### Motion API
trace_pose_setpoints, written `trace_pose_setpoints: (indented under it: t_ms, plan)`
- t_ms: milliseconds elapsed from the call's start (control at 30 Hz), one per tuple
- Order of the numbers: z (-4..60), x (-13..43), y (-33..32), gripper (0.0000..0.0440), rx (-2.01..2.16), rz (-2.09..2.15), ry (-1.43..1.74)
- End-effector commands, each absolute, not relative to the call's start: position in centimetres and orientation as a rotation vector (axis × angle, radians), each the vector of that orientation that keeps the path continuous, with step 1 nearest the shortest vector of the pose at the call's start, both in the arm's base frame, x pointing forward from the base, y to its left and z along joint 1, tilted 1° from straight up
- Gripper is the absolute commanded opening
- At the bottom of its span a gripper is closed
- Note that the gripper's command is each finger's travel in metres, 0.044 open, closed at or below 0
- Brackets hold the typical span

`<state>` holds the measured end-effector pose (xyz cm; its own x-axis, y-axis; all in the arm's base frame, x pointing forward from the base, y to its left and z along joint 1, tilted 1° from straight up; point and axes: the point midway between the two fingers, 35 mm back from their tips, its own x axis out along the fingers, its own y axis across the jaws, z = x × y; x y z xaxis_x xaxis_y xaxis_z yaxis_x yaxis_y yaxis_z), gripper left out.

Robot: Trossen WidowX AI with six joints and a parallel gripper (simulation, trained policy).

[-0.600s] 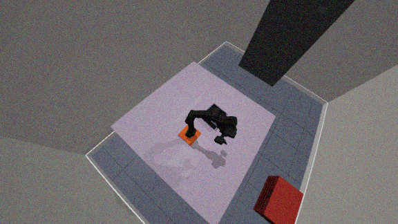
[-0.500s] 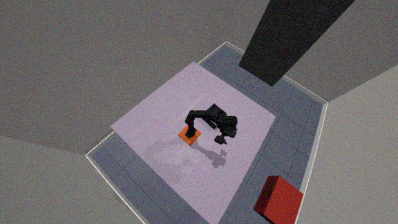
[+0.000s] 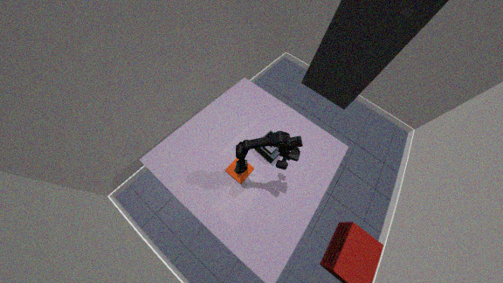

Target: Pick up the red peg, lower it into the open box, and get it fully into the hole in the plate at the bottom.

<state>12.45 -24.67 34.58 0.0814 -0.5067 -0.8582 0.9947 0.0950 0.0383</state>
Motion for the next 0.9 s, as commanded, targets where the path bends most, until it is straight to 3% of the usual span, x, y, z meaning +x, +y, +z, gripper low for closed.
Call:
trace_pose_setpoints:
  t_ms: [0,433,867]
  plan:
    - [33.3,14.3,-23.5,0.0440,0.786,-1.281,0.849]
    - [28.1,21.3,-15.6,0.0440,0.749,-1.080,1.048]
    - [23.3,23.9,-5.9,0.0440,0.679,-0.938,1.228]
